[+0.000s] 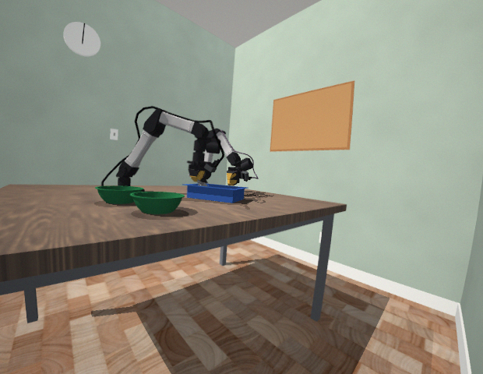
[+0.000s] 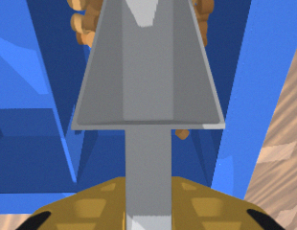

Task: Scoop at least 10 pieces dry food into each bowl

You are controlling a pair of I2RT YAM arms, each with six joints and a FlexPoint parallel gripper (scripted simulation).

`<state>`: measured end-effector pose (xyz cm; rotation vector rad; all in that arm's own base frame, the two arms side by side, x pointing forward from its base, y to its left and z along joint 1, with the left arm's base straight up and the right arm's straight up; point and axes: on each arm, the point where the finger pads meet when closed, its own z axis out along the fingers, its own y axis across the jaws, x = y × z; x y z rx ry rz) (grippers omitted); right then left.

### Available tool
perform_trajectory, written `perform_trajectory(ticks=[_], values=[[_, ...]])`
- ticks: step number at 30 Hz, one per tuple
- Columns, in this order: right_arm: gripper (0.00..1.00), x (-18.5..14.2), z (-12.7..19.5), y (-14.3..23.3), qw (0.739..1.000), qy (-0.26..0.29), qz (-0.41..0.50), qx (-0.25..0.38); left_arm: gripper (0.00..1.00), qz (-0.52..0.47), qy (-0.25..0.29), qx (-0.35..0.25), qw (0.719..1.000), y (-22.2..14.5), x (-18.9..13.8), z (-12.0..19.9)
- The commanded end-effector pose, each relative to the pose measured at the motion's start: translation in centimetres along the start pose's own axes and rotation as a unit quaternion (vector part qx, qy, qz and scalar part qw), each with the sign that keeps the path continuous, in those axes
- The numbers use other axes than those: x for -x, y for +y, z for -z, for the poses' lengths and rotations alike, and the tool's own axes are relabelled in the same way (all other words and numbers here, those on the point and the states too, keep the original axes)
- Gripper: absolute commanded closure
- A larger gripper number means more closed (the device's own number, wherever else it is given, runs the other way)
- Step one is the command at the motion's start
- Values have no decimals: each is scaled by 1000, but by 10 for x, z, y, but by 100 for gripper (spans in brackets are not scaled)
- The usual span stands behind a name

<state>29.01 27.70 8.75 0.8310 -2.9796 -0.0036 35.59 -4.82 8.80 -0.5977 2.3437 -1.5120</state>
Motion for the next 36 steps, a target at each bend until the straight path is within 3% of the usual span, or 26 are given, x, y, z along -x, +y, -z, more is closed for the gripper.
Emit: perform_trajectory(ticks=[1,36], values=[[100,3,7,-2,1000,-6,-2,3,72,24,21,-4,999,13,-13,-3],[100,3,7,-2,1000,-6,-2,3,72,22,16,8,1000,15,-12,-40]])
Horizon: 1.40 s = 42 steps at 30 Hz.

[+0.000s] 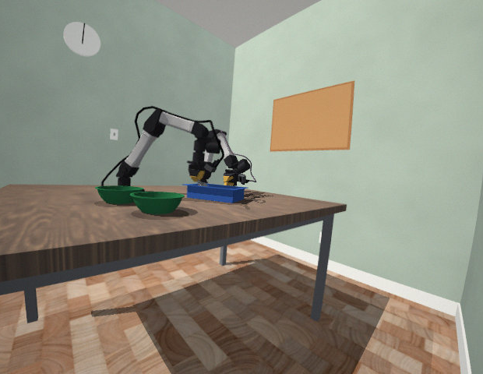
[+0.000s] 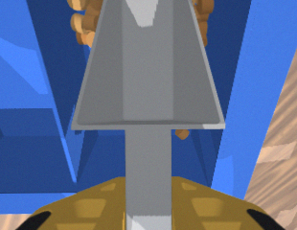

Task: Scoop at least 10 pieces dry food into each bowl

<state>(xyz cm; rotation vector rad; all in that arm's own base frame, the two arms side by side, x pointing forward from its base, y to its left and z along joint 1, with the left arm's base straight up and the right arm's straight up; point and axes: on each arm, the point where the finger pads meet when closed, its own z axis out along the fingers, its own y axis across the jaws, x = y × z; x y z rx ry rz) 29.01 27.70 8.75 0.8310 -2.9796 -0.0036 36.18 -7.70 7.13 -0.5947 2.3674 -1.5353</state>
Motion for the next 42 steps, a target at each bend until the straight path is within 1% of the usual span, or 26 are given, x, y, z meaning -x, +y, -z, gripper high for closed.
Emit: perform_trajectory(ticks=[1,18,19,22,29,30,31,32,35,36,37,38,39,40,41,42], values=[[100,3,7,-2,1000,-6,-2,3,72,16,1,7,1000,12,-3,-8],[100,3,7,-2,1000,-6,-2,3,72,17,1,8,1000,11,-3,-26],[100,3,7,-2,1000,-6,-2,3,72,10,-3,5,1000,6,2,-28],[100,3,7,-2,1000,-6,-2,3,72,18,1,9,1000,12,-3,-31],[100,3,7,-2,1000,-6,-2,3,72,19,1,9,1000,12,-4,-36],[100,-4,2,0,999,27,1,-21,72,19,2,9,1000,12,-4,-37],[100,5,3,-4,1000,-2,2,-7,72,20,2,10,1000,13,-4,-37],[100,5,2,-6,1000,10,-1,-9,72,21,-1,10,1000,14,-2,-35],[100,5,2,-4,1000,6,-3,-8,72,22,-2,10,1000,14,-2,-35],[100,6,2,-4,1000,12,1,-5,72,17,-5,7,1000,9,3,-34],[100,7,6,-4,1000,3,-4,-3,72,24,5,12,1000,7,-1,-37],[100,8,2,-5,1000,8,-4,-5,72,4,-5,3,1000,-9,7,-33],[100,5,11,-2,1000,-6,1,-2,72,-13,-13,-5,1000,-23,9,-28],[100,7,3,-1,1000,6,3,-3,72,-12,-11,-4,1000,-23,8,-28],[100,8,13,0,1000,-8,2,0,72,-11,-10,-4,1000,-23,7,-29],[100,5,13,-1,1000,-6,2,-1,72,-7,-8,-2,1000,-21,6,-30]])
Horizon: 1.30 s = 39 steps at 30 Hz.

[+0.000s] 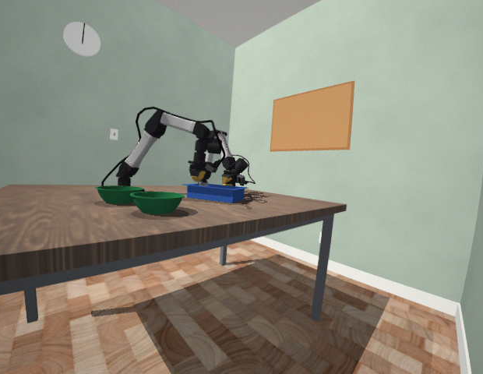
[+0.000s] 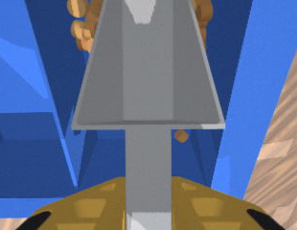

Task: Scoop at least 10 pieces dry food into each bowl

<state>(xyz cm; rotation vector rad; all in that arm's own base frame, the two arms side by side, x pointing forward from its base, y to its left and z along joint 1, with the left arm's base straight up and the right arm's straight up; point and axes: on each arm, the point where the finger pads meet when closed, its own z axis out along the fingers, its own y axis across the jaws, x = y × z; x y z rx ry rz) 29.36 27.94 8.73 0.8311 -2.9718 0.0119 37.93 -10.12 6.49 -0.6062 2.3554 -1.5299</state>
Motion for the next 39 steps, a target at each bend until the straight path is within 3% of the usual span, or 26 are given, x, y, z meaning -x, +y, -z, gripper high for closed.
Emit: perform_trajectory(ticks=[1,17,18,19,27,29,31,32,33,39], values=[[100,0,13,-1,1000,-15,1,4,72,-6,0,0,1000,-14,2,0],[100,0,13,-5,999,-20,12,32,72,-20,5,-12,1000,-36,0,3],[100,-2,17,-4,1000,-19,5,13,72,15,3,12,1000,-4,-5,3],[100,-1,16,-1,1000,-18,5,9,72,25,8,15,1000,3,-7,2],[100,1,17,-7,1000,-19,-1,12,72,24,18,11,999,1,-12,-1],[100,2,14,-7,999,-29,32,32,72,-1,10,-1,1000,-23,-7,2],[100,-3,17,-9,1000,-18,5,15,72,-15,2,-8,1000,-36,0,4],[100,3,27,-7,999,-31,12,23,72,-15,5,-10,1000,-37,-1,3],[100,-2,13,-9,999,-19,17,26,72,-15,5,-10,1000,-38,-1,3],[100,-2,15,-10,999,-18,15,47,72,-17,1,-8,1000,-41,0,3]])
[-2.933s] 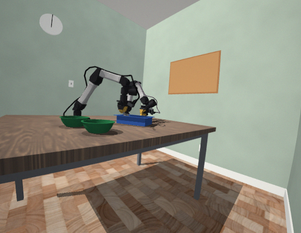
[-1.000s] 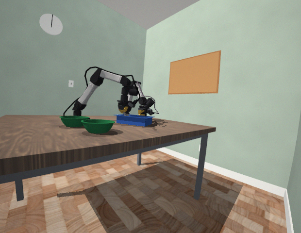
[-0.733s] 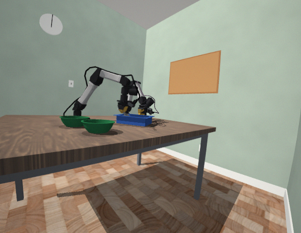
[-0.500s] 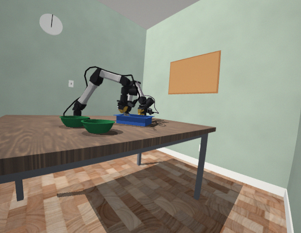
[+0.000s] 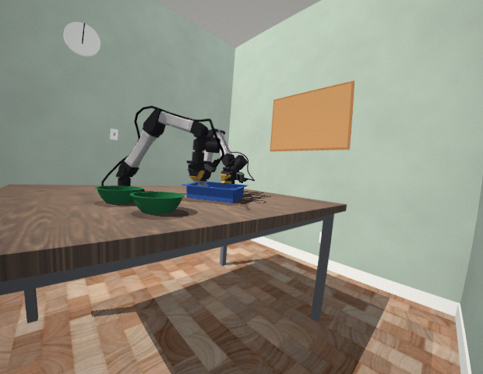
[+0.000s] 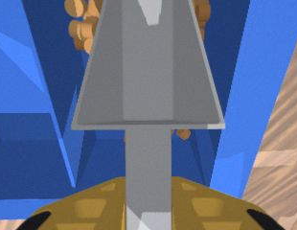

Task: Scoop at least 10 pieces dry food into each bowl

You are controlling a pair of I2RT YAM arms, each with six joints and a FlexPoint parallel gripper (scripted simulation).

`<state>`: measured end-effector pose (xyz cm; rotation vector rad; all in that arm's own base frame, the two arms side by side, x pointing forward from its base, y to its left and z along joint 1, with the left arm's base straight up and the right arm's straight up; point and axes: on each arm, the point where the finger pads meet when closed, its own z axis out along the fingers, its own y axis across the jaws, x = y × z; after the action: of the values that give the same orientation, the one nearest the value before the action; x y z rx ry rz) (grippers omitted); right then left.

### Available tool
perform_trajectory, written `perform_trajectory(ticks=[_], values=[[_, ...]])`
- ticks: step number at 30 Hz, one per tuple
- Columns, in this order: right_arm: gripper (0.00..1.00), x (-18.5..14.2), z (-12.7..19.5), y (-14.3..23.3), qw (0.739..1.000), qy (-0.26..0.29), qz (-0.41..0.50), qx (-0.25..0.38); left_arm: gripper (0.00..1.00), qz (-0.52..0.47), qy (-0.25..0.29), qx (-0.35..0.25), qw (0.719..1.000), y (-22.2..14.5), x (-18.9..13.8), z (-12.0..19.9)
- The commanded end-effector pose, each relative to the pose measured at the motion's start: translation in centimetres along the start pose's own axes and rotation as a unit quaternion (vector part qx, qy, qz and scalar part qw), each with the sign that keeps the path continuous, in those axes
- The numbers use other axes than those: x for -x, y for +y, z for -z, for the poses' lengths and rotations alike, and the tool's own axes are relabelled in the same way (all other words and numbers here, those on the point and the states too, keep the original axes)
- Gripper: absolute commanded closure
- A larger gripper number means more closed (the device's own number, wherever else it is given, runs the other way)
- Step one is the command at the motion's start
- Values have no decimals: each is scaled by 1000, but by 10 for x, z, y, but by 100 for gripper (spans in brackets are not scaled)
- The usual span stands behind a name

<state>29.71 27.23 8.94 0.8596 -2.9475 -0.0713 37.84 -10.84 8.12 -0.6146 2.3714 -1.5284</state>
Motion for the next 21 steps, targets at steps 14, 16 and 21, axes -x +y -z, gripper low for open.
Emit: perform_trajectory(ticks=[14,16,21], values=[[100,1,20,-9,999,-23,-7,25,72,-18,-2,-16,1000,-20,5,0],[100,1,21,-8,999,-25,-4,21,72,-8,2,-11,1000,-15,2,-1],[100,1,27,-2,999,-28,9,33,72,-27,0,-20,999,-35,3,2]])
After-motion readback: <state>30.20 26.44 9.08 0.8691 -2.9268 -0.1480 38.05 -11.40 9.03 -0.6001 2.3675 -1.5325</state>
